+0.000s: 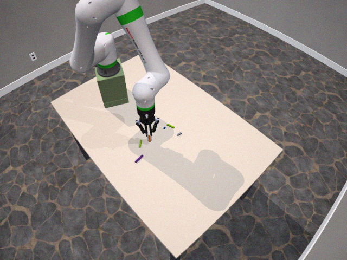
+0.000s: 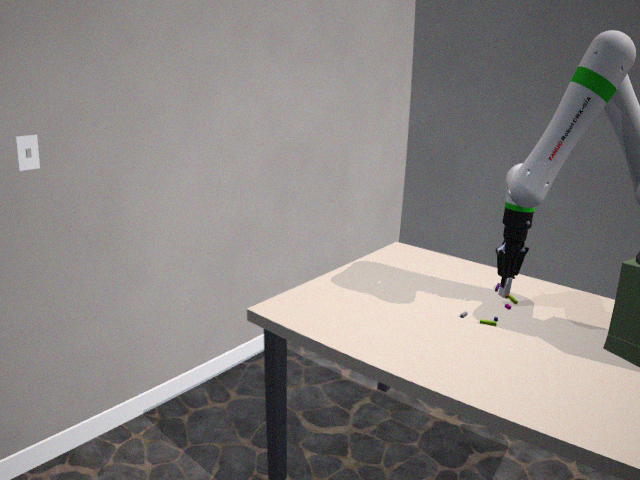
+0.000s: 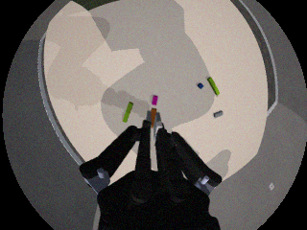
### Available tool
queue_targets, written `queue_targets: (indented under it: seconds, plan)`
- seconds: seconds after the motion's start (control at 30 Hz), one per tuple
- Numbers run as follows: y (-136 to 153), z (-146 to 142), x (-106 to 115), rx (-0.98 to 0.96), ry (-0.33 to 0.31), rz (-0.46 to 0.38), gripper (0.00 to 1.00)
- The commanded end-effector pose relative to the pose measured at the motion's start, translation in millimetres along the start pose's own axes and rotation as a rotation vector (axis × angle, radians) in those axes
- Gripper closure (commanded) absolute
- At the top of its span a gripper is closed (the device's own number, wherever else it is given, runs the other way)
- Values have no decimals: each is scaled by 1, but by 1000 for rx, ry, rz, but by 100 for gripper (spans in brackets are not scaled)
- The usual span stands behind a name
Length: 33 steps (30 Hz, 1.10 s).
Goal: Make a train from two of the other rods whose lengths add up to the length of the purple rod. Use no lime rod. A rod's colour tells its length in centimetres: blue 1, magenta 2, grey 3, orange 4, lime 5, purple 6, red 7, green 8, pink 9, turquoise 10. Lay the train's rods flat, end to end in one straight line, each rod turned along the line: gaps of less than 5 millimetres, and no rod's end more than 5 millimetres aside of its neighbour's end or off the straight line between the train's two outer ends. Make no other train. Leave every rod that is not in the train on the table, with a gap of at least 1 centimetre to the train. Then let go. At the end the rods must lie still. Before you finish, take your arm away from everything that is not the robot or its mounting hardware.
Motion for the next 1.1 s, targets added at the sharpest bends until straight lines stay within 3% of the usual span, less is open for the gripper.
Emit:
queue_targets:
  seconds: [0.0, 0.23, 1.07]
  plan:
    - [0, 0, -6, 0, 0, -1, 97]
    - [0, 0, -17, 0, 0, -1, 97]
    - [0, 0, -17, 0, 0, -1, 97]
Point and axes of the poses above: the point where the finger pads meet when closed, its own x axis back along the fingers, its own z axis across the jaws, y = z × x, the point moved 10 cm from there along x, back along the fingers, and after that the axes turned 15 degrees about -x, right-handed, at the moved point
